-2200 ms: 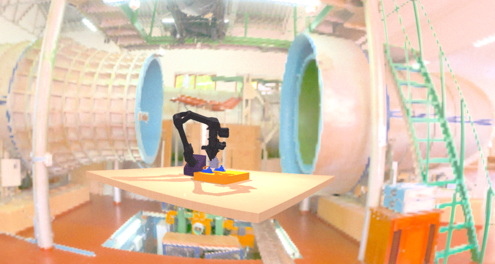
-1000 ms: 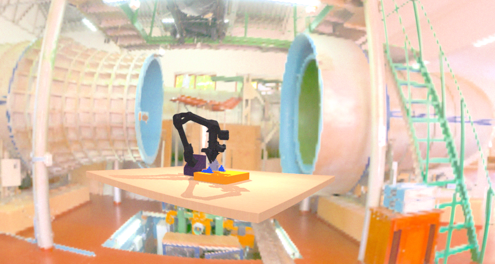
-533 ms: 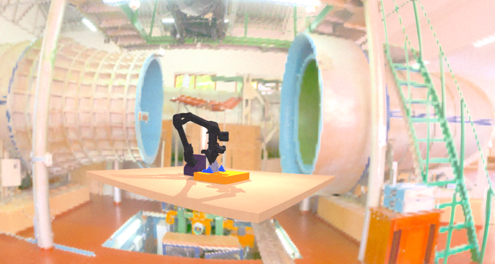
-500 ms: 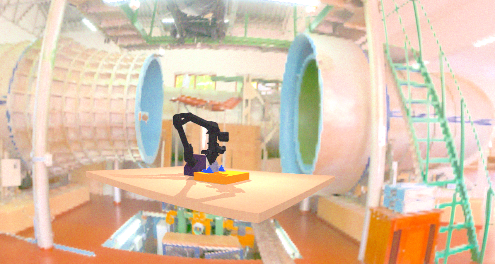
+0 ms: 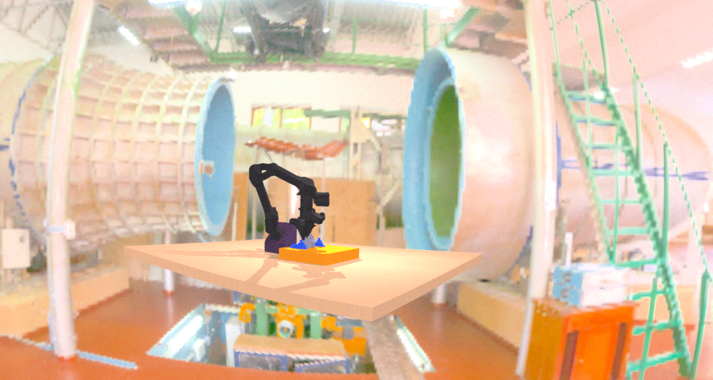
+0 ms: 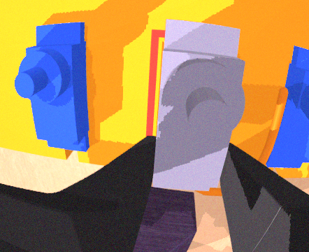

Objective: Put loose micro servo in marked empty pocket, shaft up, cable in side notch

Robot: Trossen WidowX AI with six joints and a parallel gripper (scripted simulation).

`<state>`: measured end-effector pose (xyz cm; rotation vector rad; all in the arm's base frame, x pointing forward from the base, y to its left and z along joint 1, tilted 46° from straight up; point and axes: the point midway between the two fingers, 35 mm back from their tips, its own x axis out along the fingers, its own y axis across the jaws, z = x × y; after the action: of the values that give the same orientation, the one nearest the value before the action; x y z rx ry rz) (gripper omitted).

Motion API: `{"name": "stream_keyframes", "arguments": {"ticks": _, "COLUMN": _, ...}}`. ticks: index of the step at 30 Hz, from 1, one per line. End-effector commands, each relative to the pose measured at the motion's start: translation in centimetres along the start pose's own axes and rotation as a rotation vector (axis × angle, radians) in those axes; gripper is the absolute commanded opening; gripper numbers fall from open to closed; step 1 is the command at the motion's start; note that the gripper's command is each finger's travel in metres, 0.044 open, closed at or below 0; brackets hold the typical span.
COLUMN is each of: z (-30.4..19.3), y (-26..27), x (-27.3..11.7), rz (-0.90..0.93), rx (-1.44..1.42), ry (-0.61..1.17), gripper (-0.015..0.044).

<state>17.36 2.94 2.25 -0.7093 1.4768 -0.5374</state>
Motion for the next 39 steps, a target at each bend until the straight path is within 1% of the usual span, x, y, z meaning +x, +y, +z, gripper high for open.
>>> {"name": "stream_keyframes", "arguments": {"ticks": 1, "z": 0.1, "y": 0.0, "x": 0.4, "rz": -0.006, "rx": -0.005, "ry": -0.007, "gripper": 0.0}}
{"name": "stream_keyframes", "arguments": {"ticks": 33, "z": 0.1, "y": -0.1, "x": 2.8, "rz": -0.007, "rx": -0.005, "ry": -0.007, "gripper": 0.0}}
{"name": "stream_keyframes", "arguments": {"ticks": 39, "z": -0.1, "y": 0.0, "x": 2.6, "rz": -0.007, "rx": -0.005, "ry": -0.007, "gripper": 0.0158}}
